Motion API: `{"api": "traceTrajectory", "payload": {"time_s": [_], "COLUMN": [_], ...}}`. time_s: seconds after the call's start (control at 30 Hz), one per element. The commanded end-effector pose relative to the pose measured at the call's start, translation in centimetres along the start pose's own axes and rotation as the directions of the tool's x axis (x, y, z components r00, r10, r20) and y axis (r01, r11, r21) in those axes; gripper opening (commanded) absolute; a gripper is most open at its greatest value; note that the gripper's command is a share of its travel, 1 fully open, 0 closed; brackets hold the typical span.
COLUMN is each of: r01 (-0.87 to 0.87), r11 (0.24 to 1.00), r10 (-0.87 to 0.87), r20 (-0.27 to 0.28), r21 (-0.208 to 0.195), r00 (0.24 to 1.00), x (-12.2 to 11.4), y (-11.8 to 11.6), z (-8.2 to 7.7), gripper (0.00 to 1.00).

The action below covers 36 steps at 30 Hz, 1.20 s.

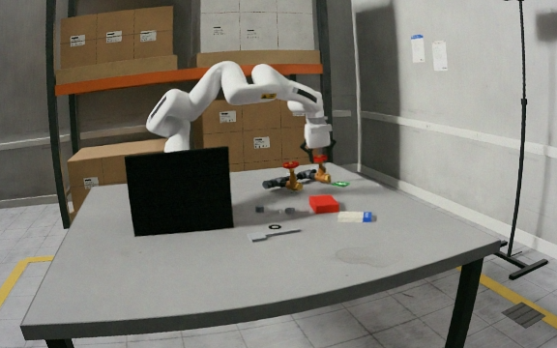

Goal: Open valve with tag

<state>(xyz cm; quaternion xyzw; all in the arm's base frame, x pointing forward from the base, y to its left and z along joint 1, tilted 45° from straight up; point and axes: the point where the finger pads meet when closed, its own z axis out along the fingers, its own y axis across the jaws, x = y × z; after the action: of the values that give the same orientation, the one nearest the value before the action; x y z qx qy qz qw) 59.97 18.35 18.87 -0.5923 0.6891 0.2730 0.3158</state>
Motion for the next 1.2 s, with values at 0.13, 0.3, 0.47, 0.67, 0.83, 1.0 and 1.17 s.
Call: {"api": "traceTrajectory", "payload": {"time_s": [0.13, 0.3, 0.47, 0.67, 0.83, 1.0, 1.17], "r01": [0.056, 0.06, 0.06, 0.06, 0.06, 0.06, 0.059], "r11": [0.998, 0.998, 0.998, 0.998, 0.998, 0.998, 0.998], "r10": [-0.056, -0.06, -0.06, -0.06, -0.06, -0.06, -0.059], "r20": [0.0, 0.0, 0.0, 0.0, 0.0, 0.0, 0.0], "r21": [0.002, 0.002, 0.002, 0.002, 0.002, 0.002, 0.002], "r00": [0.998, 0.998, 0.998, 0.998, 0.998, 0.998, 0.998], "x": [0.06, 0.06, 0.06, 0.06, 0.06, 0.06, 0.06], "y": [-0.15, -0.15, -0.15, -0.15, -0.15, -0.15, -0.15], "z": [-0.17, -0.17, -0.17, -0.17, -0.17, -0.17, -0.17], "gripper": [0.0, 1.0, 1.0, 1.0, 1.0, 1.0, 1.0]}}
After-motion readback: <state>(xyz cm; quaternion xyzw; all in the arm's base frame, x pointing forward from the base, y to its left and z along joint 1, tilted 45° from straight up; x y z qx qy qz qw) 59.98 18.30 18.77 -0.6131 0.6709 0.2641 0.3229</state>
